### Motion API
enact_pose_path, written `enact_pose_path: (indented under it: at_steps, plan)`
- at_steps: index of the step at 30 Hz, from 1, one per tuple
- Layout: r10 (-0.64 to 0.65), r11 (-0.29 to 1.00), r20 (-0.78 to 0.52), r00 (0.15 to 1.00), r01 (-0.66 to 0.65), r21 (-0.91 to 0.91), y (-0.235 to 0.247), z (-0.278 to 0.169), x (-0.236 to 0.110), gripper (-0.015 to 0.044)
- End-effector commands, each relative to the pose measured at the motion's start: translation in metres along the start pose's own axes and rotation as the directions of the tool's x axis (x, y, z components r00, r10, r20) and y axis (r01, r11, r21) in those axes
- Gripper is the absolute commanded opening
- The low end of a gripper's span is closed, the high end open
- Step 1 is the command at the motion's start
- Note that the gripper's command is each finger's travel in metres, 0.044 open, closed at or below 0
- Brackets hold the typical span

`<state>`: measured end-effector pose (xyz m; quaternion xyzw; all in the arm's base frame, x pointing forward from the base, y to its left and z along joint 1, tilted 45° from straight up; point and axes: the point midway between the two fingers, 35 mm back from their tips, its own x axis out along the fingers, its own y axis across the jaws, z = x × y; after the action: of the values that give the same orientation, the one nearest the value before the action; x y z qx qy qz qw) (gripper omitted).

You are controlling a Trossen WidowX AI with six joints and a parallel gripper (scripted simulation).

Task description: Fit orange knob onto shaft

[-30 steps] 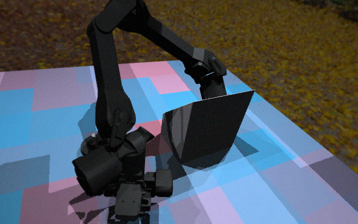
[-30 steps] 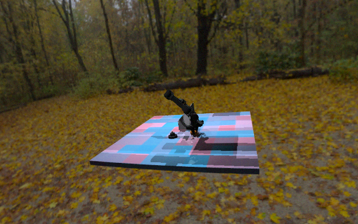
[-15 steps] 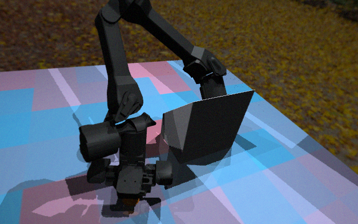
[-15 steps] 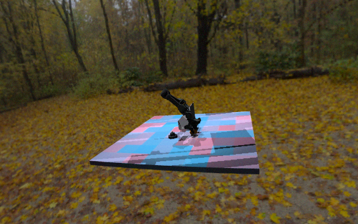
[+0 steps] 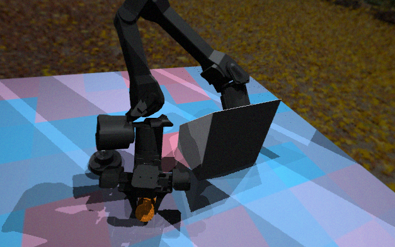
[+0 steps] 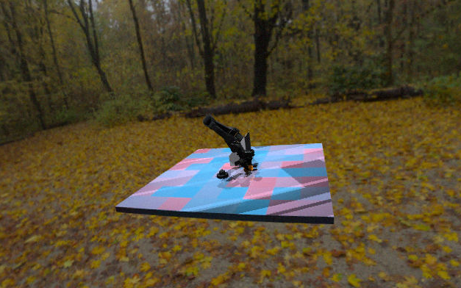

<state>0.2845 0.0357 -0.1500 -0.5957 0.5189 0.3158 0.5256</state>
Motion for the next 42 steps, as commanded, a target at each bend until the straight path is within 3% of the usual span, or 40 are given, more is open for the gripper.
enact_pose_path:
  at_steps: [1,22,42]
  plan:
    - [-0.001,1.000,0.062,0.998,0.001,-0.003,0.001,-0.003,-0.003,0.0181]
    - [0.003,1.000,0.378,0.926,-0.001,-0.006,0.002,-0.022,-0.014,0.0181]
    - [0.008,1.000,0.650,0.760,-0.003,-0.009,0.002,-0.042,-0.018,0.0181]
